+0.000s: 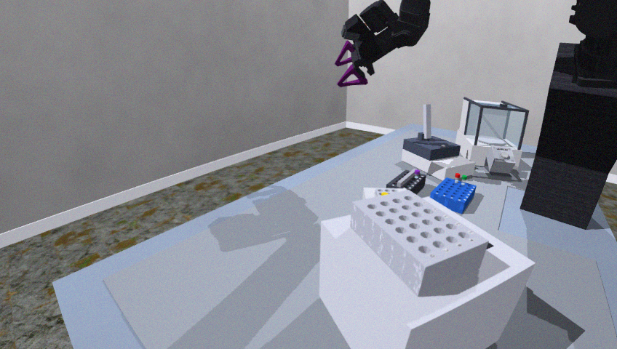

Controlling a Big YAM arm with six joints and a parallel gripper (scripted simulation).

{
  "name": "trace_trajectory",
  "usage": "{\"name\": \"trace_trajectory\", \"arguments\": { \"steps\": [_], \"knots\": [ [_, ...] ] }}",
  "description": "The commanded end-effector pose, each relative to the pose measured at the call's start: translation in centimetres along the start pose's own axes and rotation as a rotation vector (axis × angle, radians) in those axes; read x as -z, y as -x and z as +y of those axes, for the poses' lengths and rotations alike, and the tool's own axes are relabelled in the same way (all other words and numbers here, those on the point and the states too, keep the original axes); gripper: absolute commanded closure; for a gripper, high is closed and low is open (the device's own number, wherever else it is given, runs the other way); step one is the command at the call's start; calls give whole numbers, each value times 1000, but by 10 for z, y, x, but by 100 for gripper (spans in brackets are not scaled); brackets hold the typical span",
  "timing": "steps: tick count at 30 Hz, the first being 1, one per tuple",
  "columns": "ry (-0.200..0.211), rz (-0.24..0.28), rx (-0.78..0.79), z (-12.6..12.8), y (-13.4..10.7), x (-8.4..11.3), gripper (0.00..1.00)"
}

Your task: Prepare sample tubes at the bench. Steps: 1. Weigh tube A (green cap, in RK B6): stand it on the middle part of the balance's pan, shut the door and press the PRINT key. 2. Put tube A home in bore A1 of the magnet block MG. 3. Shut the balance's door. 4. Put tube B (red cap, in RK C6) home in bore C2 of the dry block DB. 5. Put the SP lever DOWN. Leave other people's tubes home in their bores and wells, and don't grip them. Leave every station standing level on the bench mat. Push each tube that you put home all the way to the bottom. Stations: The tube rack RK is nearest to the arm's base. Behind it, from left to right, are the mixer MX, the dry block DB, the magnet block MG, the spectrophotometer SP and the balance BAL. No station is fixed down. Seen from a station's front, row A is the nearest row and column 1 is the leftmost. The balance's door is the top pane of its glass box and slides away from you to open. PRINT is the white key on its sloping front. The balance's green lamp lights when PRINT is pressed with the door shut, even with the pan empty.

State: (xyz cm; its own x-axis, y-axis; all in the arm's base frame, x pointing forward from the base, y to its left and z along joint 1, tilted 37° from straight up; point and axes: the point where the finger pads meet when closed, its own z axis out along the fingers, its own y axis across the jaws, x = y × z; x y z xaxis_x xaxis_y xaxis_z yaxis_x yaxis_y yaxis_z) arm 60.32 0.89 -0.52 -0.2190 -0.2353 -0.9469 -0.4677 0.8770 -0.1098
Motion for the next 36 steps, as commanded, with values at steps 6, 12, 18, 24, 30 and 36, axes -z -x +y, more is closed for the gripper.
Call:
{"name": "trace_trajectory", "arguments": {
  "steps": [6,12,18,24,30,36],
  "knots": [
    [-6,-6,3,-4,3,1,0],
    [-6,-6,3,-4,3,1,0],
    [-23,-13,11,-18,13,8,64],
    [-6,20,-6,-15,2,15,70],
    [20,65,-32,-14,-25,38,70],
    [55,128,-69,-14,-50,62,70]
  ]
}}
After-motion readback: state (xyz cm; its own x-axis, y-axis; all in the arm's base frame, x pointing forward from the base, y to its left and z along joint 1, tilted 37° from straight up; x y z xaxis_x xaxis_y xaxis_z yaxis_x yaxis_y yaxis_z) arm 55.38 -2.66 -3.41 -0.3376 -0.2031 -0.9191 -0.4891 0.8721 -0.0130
